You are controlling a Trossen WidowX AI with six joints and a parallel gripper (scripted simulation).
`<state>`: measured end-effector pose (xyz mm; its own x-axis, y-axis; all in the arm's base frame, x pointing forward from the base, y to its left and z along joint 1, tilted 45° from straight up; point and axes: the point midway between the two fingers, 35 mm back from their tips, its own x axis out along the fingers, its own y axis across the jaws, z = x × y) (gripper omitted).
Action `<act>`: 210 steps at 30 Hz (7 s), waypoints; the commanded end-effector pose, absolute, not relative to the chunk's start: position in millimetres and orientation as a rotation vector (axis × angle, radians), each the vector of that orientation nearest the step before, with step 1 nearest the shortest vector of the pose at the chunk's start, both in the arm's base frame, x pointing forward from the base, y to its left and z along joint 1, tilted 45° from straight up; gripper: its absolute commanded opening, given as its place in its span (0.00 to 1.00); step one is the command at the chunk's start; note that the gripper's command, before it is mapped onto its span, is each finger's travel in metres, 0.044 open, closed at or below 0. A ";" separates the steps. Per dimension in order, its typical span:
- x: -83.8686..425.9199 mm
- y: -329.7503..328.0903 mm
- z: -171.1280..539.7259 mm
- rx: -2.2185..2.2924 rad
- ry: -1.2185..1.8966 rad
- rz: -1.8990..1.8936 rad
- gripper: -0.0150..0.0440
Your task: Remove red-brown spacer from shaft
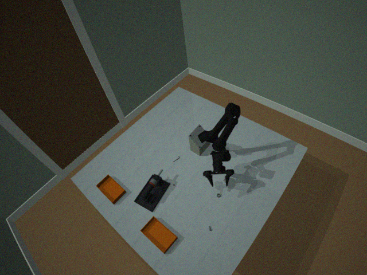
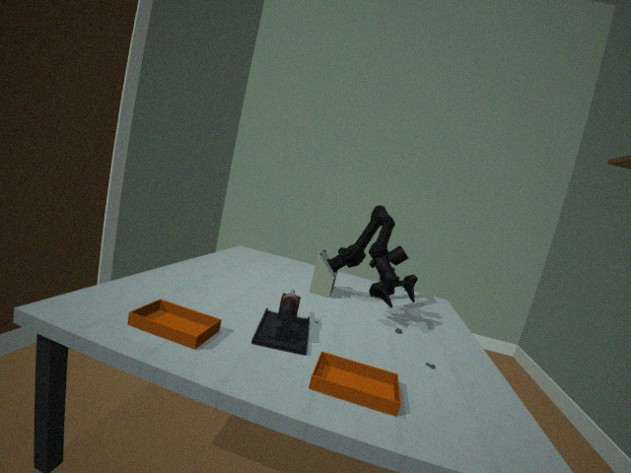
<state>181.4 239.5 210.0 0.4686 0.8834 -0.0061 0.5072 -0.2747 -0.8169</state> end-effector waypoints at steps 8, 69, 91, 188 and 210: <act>293.1 187.8 123.8 -1.257 -0.309 0.987 1.00; 350.4 -2.6 -54.0 0.608 0.714 0.624 1.00; 347.6 -3.5 -54.5 0.608 0.715 0.624 1.00; 382.2 40.0 -77.8 0.610 0.712 0.626 1.00; 382.4 39.5 -77.6 0.608 0.711 0.629 0.60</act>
